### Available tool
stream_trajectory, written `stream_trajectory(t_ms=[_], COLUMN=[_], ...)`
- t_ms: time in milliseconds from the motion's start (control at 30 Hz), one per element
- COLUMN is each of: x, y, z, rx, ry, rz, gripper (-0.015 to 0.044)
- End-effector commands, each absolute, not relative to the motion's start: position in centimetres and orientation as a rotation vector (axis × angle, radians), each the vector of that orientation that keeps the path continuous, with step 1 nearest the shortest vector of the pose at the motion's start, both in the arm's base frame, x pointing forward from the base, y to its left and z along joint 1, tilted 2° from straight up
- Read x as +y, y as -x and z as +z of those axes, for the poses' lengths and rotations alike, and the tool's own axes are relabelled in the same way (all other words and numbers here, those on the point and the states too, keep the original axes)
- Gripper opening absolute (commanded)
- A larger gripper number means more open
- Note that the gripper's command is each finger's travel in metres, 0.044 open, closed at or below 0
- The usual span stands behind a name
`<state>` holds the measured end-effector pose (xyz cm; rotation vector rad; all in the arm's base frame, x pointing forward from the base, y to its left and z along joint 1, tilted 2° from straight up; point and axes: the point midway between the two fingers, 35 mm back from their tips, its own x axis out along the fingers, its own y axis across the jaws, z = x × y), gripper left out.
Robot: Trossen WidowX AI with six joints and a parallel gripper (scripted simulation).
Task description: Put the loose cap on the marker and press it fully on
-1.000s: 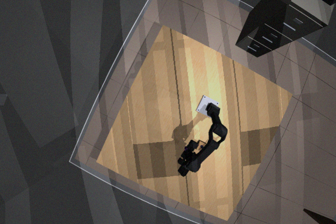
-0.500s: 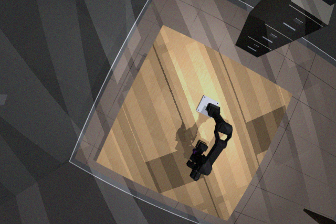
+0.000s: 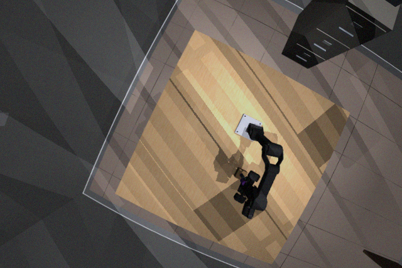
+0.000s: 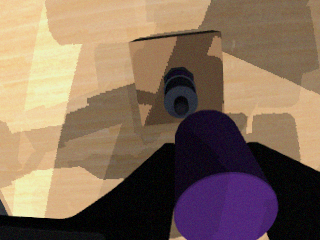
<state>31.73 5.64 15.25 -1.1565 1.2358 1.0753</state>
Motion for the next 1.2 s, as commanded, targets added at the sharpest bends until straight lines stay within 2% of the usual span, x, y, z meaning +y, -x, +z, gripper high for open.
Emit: stream_trajectory(t_ms=[0, 1167], x=[6.5, 6.6], y=[-30.9, -31.1], z=[15.4, 11.3], rx=[1.245, 1.245], ry=[1.154, 1.154], rz=[1.076, 1.076], gripper=[0.0, 0.0])
